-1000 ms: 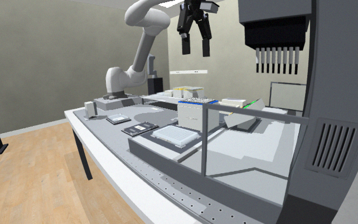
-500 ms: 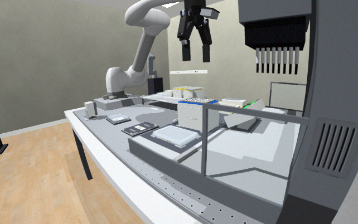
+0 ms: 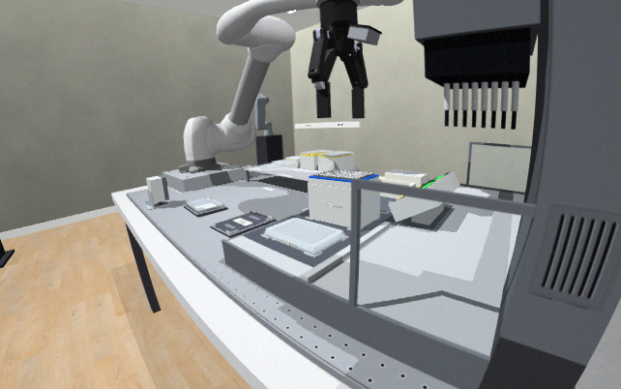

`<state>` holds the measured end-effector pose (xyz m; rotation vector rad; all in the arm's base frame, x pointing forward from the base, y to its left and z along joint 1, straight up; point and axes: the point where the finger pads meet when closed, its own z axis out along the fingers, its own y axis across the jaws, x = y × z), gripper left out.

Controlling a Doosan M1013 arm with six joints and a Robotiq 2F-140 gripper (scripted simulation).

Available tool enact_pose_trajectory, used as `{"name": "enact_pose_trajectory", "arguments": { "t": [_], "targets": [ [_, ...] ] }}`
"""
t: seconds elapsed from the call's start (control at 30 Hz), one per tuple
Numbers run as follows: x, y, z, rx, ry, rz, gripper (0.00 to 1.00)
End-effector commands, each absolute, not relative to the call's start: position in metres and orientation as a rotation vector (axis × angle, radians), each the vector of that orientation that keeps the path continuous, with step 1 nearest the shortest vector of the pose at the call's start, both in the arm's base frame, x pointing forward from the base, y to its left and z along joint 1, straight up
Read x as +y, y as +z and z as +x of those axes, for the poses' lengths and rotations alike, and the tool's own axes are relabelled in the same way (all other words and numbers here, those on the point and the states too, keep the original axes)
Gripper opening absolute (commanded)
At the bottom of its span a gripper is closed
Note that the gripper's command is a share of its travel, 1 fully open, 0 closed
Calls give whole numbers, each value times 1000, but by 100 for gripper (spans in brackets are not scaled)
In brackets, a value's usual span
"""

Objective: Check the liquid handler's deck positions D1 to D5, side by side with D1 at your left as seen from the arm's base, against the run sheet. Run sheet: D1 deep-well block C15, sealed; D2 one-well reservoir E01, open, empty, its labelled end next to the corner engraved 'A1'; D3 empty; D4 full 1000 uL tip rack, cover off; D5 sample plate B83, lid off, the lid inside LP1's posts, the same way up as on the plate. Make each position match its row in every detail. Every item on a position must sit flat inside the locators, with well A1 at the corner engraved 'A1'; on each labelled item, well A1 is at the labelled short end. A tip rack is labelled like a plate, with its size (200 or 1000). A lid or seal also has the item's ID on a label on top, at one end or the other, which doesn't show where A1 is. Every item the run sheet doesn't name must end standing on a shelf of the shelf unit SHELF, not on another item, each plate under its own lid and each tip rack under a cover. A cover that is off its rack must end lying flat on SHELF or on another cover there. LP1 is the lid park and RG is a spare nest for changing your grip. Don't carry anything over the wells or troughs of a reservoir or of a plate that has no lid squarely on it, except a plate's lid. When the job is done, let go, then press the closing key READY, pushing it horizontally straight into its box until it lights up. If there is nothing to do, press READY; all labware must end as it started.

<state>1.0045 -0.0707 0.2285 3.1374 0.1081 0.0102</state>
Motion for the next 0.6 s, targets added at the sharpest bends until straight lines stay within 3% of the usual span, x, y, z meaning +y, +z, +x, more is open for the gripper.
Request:
{"name": "enact_pose_trajectory", "arguments": {
  "t": [0.0,0.57],
  "targets": [
    [-71,226,1005,108,13,3138,79],
    [-71,201,1005,108,13,3138,79]
  ]
}}
